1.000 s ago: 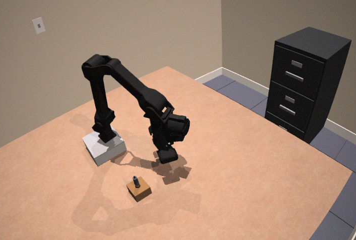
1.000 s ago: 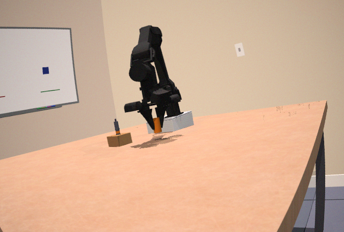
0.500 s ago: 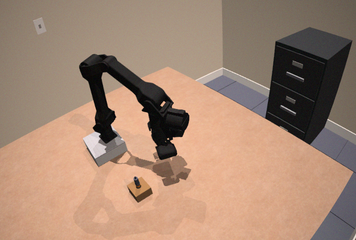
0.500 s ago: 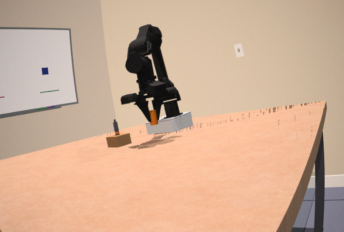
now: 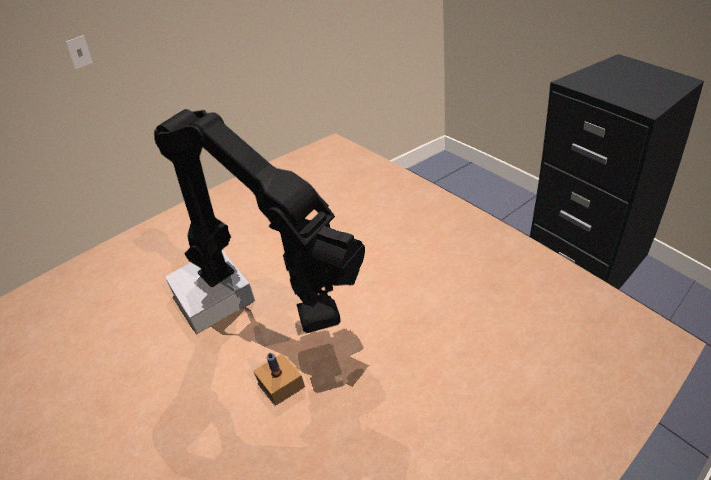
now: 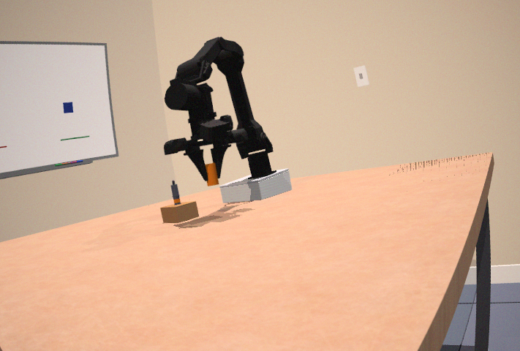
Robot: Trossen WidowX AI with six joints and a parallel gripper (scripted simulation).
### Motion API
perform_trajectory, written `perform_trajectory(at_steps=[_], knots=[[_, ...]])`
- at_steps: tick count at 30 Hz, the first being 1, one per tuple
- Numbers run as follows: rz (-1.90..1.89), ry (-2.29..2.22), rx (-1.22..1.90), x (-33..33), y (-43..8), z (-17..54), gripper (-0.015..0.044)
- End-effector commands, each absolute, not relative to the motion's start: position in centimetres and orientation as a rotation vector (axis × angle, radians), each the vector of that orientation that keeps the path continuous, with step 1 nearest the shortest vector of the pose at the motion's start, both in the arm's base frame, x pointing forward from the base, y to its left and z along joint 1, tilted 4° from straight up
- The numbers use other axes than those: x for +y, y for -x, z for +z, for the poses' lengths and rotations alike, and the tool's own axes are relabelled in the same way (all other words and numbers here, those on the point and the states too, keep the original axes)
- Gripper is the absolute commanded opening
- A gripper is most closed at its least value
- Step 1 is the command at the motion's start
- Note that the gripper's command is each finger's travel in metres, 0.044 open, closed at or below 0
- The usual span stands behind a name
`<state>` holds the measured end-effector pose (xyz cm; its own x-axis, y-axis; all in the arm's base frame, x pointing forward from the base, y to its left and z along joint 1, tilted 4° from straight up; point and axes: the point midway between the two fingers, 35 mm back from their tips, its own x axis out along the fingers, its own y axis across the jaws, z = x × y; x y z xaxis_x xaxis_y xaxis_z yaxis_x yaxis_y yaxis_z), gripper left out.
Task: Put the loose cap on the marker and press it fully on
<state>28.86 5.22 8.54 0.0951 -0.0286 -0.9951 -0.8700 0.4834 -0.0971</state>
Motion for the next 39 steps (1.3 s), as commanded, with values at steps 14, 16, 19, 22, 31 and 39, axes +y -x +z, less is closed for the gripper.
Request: perform_trajectory(at_steps=[14,16,19,22,31,39], knots=[[0.774,0.896,1.328,-0.1,-29.9,11.0,0.0],[0.775,0.897,1.328,-0.7,-29.9,11.2,0.0],[0.776,0.9,1.328,-1.7,-29.9,11.6,0.0],[0.778,0.903,1.328,-2.6,-29.9,11.9,0.0],[0.782,0.911,1.328,-5.4,-29.5,13.1,0.0],[0.783,0.913,1.328,-6.2,-29.4,13.1,0.0]])
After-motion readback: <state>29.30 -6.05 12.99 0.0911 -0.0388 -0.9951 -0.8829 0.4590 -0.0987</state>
